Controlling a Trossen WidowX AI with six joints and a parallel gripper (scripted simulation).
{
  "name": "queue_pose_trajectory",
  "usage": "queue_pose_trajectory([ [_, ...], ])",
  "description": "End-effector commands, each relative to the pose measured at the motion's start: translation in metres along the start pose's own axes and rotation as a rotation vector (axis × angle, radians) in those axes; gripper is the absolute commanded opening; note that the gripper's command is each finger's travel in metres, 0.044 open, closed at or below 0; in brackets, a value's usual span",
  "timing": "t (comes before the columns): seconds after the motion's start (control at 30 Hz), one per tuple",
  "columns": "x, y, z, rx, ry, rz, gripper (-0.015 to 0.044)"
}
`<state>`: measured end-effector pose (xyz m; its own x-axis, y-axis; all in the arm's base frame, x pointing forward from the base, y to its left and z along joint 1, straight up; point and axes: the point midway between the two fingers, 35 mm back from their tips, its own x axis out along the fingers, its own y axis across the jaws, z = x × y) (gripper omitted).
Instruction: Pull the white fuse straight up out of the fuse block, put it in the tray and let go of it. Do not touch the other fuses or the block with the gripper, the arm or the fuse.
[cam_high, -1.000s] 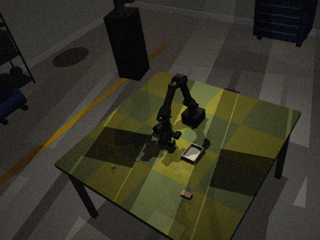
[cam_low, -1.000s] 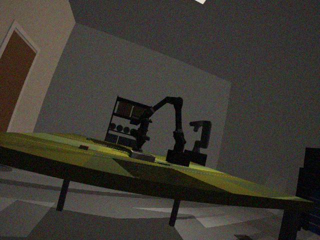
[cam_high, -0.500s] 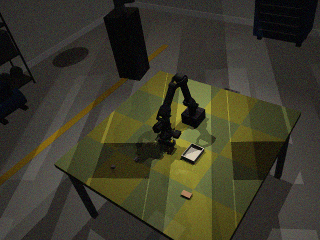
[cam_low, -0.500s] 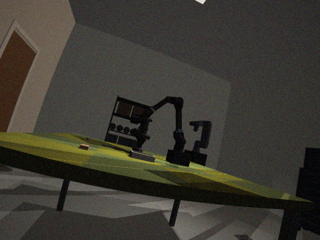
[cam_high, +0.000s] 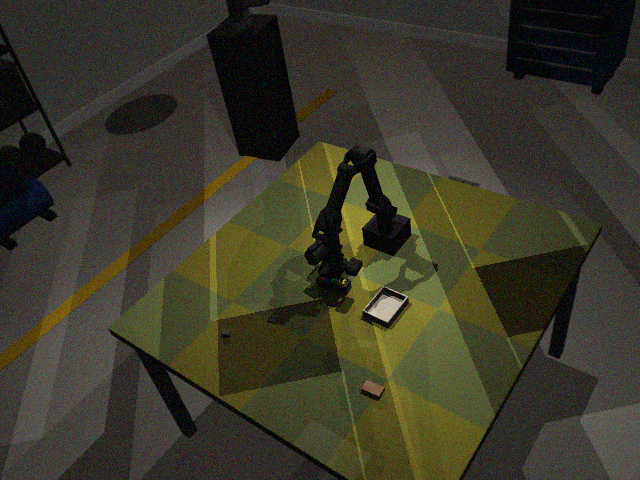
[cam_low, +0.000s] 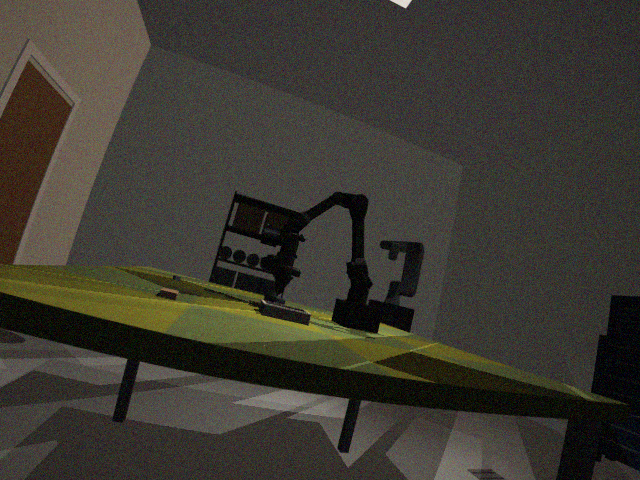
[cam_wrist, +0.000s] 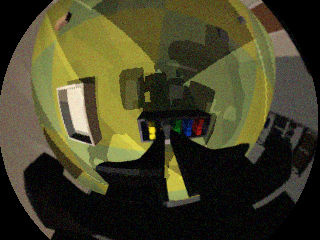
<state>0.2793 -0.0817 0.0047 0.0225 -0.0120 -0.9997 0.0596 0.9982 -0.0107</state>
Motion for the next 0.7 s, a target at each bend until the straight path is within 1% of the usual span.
queue_pose_trajectory([
  [0.0, -0.0017, 0.0001, -0.0001, 0.001, 0.002, 0.0, 0.0],
  [0.67, -0.0115, 0.0001, -0.0003, 0.001, 0.002, -0.001, 0.0],
])
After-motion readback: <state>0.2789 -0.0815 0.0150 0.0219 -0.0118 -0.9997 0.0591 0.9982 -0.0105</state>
